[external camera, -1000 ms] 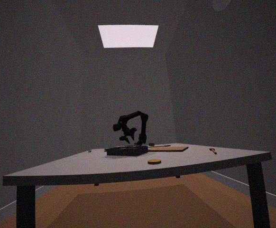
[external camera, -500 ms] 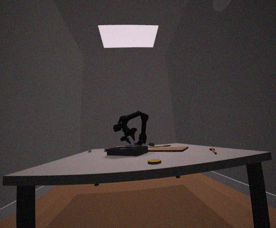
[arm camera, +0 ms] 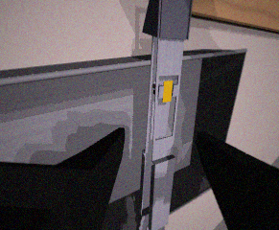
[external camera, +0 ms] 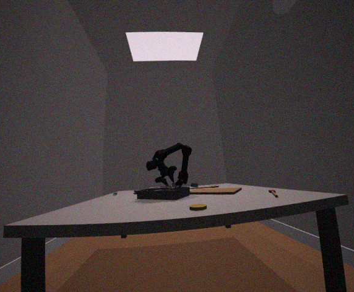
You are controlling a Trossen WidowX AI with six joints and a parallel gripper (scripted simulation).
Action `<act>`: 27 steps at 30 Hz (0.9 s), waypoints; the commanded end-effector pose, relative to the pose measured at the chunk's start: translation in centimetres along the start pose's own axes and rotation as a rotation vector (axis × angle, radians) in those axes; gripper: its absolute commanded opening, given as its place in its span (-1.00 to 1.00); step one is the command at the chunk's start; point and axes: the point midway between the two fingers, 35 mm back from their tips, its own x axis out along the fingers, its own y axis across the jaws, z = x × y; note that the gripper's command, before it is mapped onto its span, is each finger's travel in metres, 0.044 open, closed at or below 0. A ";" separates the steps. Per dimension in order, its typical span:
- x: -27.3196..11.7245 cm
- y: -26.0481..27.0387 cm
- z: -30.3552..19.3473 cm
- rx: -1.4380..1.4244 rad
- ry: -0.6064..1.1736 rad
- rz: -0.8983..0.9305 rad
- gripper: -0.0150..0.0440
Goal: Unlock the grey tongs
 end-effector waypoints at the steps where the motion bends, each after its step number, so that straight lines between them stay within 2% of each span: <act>1: 0.6 -0.3 0.0 -0.001 0.006 -0.002 0.39; 27: 4.8 -0.4 0.1 -0.002 0.003 -0.008 0.39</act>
